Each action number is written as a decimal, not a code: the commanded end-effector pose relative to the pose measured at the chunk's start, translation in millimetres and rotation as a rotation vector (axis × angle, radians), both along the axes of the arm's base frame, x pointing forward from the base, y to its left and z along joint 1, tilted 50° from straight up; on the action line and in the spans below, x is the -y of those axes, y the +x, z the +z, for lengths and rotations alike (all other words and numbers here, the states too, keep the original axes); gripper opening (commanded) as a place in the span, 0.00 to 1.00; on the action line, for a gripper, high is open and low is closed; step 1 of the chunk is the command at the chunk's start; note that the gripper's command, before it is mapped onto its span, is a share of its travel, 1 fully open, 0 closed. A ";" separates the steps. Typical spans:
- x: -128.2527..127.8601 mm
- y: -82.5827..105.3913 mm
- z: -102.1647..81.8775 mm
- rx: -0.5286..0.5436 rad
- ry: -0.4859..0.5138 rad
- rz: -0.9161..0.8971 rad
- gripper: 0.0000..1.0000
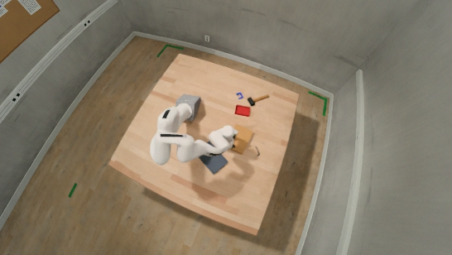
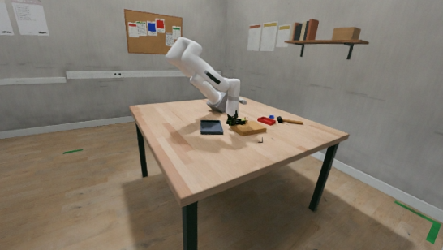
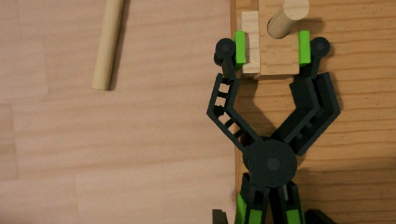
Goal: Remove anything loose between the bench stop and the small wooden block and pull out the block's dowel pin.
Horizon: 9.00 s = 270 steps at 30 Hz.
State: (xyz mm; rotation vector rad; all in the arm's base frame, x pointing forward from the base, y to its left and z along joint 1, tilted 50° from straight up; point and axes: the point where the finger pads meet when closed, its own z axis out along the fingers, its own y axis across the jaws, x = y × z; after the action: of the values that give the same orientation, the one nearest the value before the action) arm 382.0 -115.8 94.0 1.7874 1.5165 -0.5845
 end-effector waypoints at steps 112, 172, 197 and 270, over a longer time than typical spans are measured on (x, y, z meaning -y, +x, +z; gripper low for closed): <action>-63.1 -6.5 51.0 0.030 0.005 -0.022 0.50; -139.1 17.1 -14.0 1.138 0.160 -0.971 0.50; -141.5 17.4 -16.3 1.173 0.164 -1.000 0.28; -113.1 21.4 -41.7 1.173 0.164 -1.000 0.28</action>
State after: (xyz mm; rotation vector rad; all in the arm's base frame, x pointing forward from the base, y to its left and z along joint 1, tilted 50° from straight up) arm 402.5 -3.5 51.8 2.2763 -0.1620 0.2179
